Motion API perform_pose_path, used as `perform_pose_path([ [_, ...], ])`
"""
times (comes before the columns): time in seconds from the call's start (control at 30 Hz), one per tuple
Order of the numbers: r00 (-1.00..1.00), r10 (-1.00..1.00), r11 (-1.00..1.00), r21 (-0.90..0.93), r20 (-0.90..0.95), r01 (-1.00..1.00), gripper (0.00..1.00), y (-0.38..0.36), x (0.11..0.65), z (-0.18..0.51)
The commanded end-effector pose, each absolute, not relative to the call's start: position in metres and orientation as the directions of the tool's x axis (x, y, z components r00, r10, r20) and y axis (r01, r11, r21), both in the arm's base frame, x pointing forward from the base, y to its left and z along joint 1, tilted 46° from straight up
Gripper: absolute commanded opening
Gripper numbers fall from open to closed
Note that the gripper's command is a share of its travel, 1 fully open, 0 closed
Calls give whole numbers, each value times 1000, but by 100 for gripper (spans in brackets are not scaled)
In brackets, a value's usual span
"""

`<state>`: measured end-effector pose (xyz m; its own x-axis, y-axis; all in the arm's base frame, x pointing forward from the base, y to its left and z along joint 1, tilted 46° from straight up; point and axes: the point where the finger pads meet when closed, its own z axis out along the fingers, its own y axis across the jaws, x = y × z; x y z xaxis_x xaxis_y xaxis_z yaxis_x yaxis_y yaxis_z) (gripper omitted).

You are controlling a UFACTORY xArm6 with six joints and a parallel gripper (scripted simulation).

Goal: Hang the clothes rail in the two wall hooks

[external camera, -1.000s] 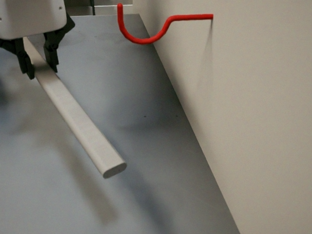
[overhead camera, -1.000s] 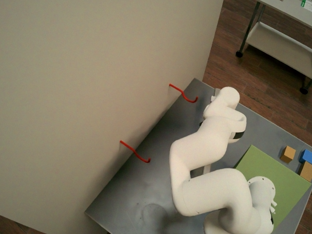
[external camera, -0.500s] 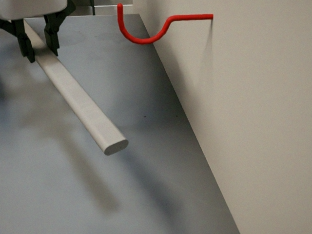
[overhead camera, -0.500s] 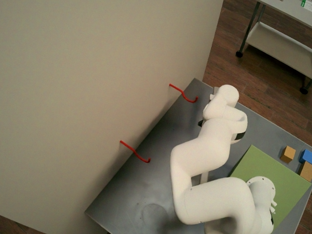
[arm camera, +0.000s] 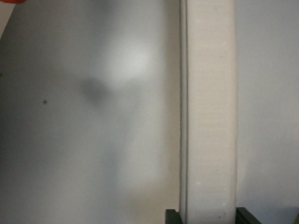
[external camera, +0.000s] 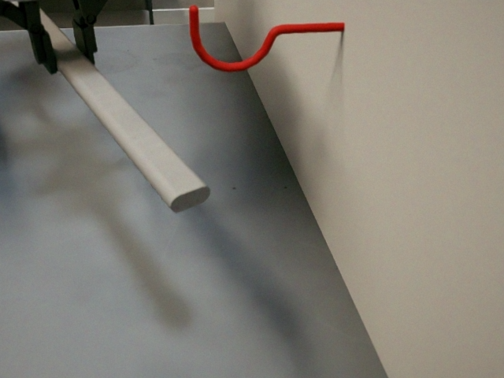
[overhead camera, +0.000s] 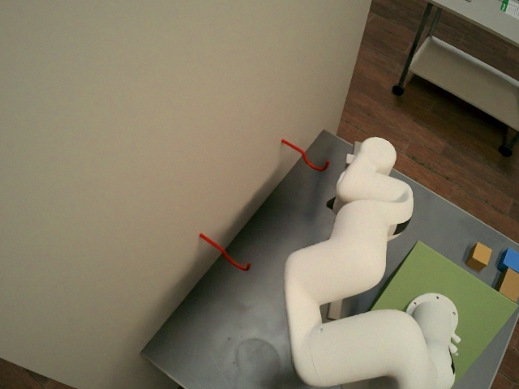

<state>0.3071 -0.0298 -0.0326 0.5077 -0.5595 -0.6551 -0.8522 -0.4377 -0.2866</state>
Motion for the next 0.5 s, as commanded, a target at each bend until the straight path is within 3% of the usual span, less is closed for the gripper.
perform_pose_path([
  [0.0, 509, -561, -437, -288, -652, -852, 0, -33, 310, -24],
  [0.47, 509, -561, -437, -288, -652, -852, 0, -38, 314, -1],
])
